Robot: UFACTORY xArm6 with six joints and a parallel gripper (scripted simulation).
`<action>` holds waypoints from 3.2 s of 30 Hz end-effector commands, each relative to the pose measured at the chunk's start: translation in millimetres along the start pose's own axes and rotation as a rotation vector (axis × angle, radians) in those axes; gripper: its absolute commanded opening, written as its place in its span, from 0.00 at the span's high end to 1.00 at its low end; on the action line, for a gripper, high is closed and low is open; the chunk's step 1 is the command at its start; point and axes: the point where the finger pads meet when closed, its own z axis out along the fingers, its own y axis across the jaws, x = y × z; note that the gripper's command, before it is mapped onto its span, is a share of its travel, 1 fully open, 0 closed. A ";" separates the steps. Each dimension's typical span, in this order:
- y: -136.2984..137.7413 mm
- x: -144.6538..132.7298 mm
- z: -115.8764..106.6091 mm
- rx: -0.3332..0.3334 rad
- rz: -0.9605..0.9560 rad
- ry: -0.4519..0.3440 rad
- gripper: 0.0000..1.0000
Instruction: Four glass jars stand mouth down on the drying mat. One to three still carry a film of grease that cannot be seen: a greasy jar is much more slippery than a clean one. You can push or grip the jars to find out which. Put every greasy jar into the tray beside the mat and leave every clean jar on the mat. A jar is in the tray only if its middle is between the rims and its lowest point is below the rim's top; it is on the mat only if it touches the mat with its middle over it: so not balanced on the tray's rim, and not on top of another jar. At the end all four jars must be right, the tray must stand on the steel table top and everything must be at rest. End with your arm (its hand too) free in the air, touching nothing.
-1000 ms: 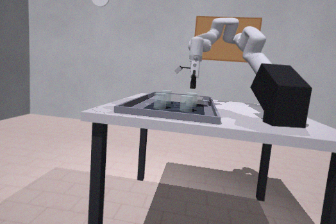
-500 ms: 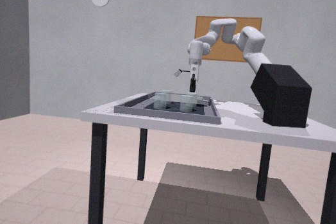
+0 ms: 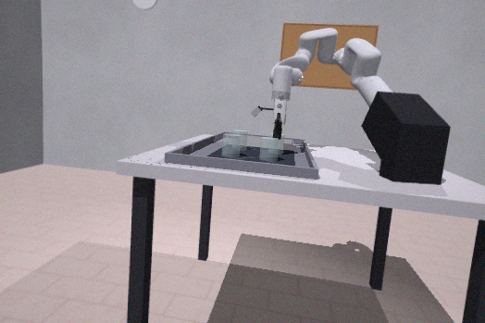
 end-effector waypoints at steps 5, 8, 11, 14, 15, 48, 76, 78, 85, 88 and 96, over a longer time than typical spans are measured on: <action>-0.1 1.1 10.2 0.001 0.001 0.002 0.00; -0.2 1.1 16.0 0.001 0.001 0.002 0.00; -0.2 1.1 17.9 0.001 0.001 0.002 0.00; -0.2 1.1 17.9 0.001 0.001 0.002 0.00; -0.2 1.1 17.9 0.001 0.001 0.002 0.08; -0.2 1.1 17.9 0.001 0.001 0.002 0.14; -0.2 1.1 17.9 0.001 0.001 0.002 0.17; -0.2 1.1 17.9 0.001 0.001 0.002 0.17; -0.2 1.1 17.9 0.001 0.001 0.002 0.20; -0.2 1.1 17.9 0.001 0.001 0.002 0.20; -0.2 1.1 17.9 0.001 0.001 0.002 0.20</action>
